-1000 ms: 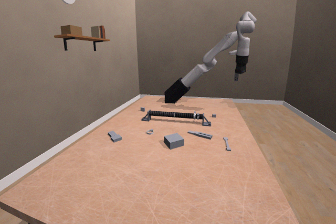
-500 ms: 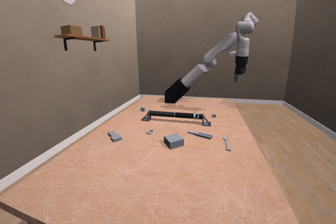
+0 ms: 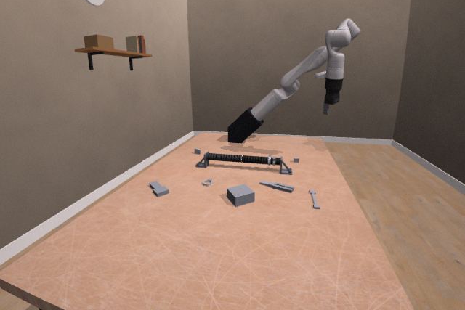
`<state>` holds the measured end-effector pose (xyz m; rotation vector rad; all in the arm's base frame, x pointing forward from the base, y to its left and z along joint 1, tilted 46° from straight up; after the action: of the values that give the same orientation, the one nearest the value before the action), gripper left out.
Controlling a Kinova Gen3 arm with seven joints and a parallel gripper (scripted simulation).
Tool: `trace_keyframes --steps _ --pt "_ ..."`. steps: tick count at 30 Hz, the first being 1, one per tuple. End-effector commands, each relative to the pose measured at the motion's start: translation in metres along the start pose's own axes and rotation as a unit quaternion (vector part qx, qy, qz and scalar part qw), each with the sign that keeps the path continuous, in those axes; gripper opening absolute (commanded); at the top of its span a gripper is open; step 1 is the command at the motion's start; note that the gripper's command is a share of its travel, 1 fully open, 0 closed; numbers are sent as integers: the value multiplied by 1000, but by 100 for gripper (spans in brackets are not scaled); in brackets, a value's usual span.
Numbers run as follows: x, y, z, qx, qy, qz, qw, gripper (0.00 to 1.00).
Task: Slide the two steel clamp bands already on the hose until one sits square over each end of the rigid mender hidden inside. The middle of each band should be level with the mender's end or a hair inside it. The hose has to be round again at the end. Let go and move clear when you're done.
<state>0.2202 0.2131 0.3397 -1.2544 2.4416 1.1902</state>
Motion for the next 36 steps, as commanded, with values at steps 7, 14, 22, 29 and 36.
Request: trace_keyframes --steps 7,14,22,29,36 --pt "-5 -14 3 1 -3 -13 1000 0" --pt "-5 -14 3 1 -3 -13 1000 0" --pt "-7 -21 4 1 -4 -21 1000 0" --pt "-9 -28 5 2 -6 -28 1000 0" --pt "-9 -28 5 2 -6 -28 1000 0"
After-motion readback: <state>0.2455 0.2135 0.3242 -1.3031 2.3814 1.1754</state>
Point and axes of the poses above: the point where the finger pads meet when closed, its own z axis out along the fingers, its own y axis across the jaws, x = y × z, the point moved 1 cm from there along -z, back along the fingers, and after that the axes turned 9 degrees about z, right-handed, at the moved point
